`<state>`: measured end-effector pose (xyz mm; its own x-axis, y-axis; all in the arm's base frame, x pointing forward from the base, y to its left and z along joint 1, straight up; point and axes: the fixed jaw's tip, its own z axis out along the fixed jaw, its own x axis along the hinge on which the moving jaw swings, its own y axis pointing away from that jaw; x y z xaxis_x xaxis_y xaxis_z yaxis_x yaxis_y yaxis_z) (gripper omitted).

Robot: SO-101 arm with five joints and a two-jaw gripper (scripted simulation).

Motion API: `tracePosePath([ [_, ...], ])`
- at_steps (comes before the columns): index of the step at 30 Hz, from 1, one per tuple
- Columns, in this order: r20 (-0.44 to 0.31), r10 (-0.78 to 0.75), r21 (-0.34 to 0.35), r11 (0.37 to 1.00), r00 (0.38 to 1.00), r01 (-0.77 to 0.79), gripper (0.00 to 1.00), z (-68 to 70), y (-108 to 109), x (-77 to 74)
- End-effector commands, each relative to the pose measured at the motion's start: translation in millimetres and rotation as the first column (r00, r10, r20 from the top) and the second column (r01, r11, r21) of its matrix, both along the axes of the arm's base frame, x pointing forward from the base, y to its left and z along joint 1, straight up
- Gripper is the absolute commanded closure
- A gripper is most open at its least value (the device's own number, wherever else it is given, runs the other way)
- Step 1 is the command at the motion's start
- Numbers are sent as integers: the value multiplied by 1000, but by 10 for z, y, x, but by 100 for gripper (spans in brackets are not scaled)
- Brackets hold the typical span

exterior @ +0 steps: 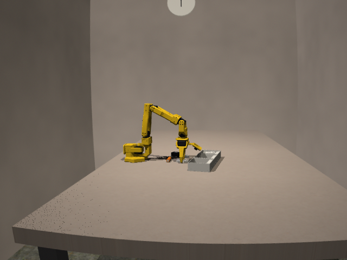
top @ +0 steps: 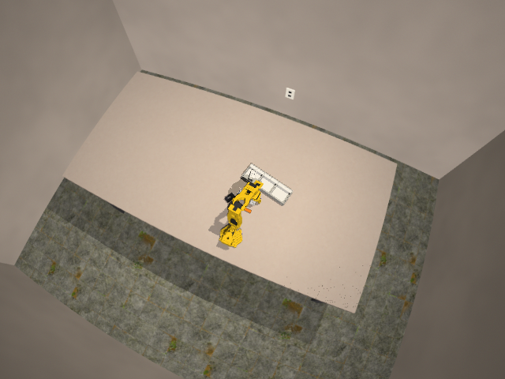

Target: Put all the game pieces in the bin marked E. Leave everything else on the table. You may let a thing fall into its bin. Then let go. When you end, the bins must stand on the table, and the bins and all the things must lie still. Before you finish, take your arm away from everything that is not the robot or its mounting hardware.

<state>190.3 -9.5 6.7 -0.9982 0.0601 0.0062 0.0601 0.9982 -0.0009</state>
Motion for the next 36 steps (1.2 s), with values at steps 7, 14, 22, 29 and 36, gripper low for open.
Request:
tracePosePath([
  [7,22,3,-1,1000,1000,-3,77,19,-14,30],
  [14,22,3,-1,1000,1000,-3,85,19,-14,30],
  [22,22,3,-1,1000,1000,-3,94,19,-14,30],
  [29,22,3,-1,1000,1000,-3,98,19,-14,30],
  [36,22,3,-1,1000,1000,-3,100,19,-14,30],
])
